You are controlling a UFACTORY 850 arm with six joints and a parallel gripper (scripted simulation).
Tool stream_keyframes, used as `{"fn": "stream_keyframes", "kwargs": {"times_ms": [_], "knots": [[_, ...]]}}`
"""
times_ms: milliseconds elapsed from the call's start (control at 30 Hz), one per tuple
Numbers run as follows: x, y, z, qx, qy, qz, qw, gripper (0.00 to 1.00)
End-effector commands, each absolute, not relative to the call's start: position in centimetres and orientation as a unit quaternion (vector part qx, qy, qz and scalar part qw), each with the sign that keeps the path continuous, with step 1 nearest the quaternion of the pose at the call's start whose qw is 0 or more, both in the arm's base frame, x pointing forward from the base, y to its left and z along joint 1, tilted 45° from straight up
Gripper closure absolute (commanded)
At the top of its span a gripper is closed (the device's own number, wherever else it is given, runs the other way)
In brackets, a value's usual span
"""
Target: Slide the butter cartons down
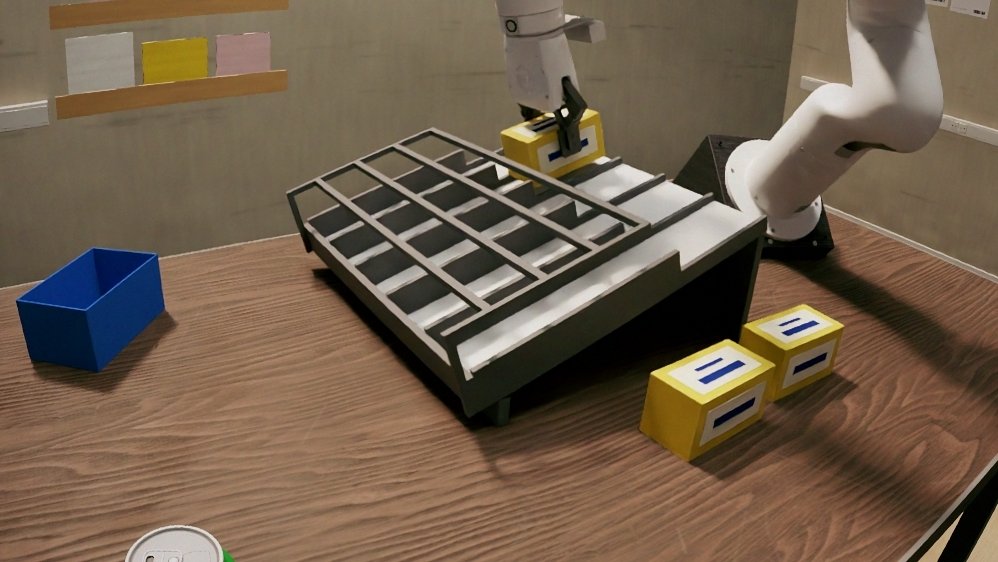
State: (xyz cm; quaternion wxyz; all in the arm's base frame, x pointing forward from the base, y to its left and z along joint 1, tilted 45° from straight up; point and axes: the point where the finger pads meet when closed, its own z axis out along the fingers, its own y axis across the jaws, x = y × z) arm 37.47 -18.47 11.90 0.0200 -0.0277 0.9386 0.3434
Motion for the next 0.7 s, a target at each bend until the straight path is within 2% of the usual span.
{"fn": "stream_keyframes", "kwargs": {"times_ms": [0, 667], "knots": [[37.51, -18.53, 11.93, -0.028, 0.939, 0.343, 0.021, 1.0], [37.5, -18.33, 11.7, -0.028, 0.939, 0.343, 0.021, 1.0]]}}
